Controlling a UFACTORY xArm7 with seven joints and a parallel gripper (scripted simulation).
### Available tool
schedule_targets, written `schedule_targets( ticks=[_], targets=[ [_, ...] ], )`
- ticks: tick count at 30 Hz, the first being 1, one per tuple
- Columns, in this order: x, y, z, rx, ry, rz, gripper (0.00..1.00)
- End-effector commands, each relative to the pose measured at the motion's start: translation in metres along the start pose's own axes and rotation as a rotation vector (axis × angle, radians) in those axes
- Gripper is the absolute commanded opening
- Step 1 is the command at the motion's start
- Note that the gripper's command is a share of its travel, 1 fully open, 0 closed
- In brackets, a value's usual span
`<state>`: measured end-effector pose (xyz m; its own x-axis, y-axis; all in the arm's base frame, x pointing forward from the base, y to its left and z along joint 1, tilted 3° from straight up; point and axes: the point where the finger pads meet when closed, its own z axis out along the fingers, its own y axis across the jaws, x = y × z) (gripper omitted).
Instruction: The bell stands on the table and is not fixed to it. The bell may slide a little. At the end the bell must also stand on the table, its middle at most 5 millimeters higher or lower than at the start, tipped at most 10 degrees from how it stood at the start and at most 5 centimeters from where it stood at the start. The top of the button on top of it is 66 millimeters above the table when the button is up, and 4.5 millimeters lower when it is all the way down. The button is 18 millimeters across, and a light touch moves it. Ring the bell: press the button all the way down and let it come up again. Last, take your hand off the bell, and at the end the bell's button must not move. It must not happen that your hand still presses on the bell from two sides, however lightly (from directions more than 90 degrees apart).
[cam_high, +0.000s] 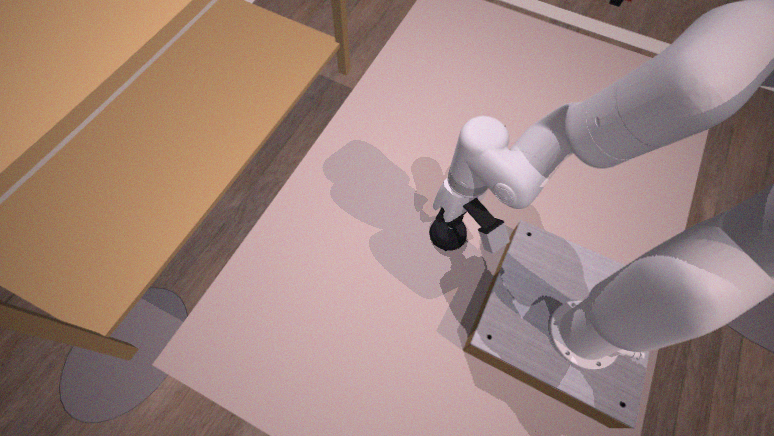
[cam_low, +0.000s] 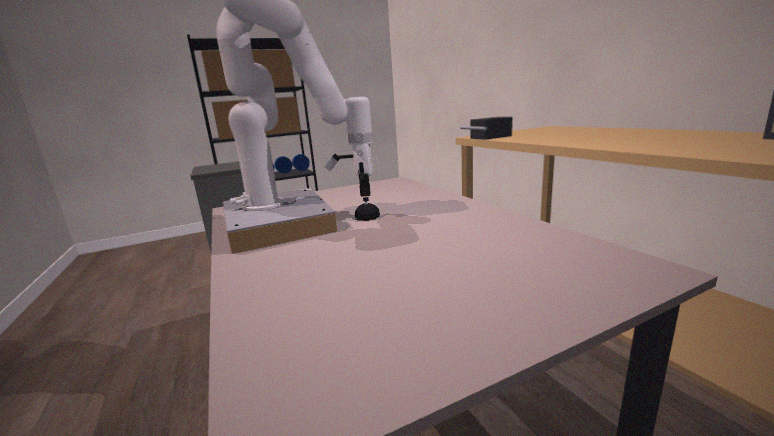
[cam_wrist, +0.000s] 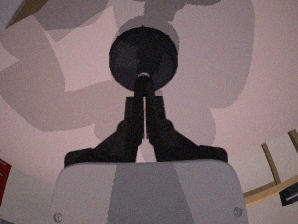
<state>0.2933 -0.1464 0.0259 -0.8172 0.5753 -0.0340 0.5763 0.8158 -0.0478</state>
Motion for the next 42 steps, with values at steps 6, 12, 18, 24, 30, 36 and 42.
schedule_targets(
  ticks=[6, 12, 18, 24, 30, 36, 42],
  targets=[
    [-0.001, 0.000, 0.000, 0.000, -0.003, 0.000, 0.00],
    [-0.001, 0.000, 0.005, 0.000, -0.003, 0.000, 0.00],
    [-0.001, 0.000, 0.009, 0.000, -0.003, 0.000, 0.00],
    [-0.001, 0.000, 0.009, 0.000, -0.003, 0.000, 0.00],
    [-0.001, 0.000, 0.009, 0.000, -0.003, 0.000, 0.00],
    [-0.001, 0.000, 0.013, 0.000, -0.003, 0.000, 0.00],
    [-0.001, 0.000, 0.013, 0.000, -0.003, 0.000, 0.00]
  ],
)
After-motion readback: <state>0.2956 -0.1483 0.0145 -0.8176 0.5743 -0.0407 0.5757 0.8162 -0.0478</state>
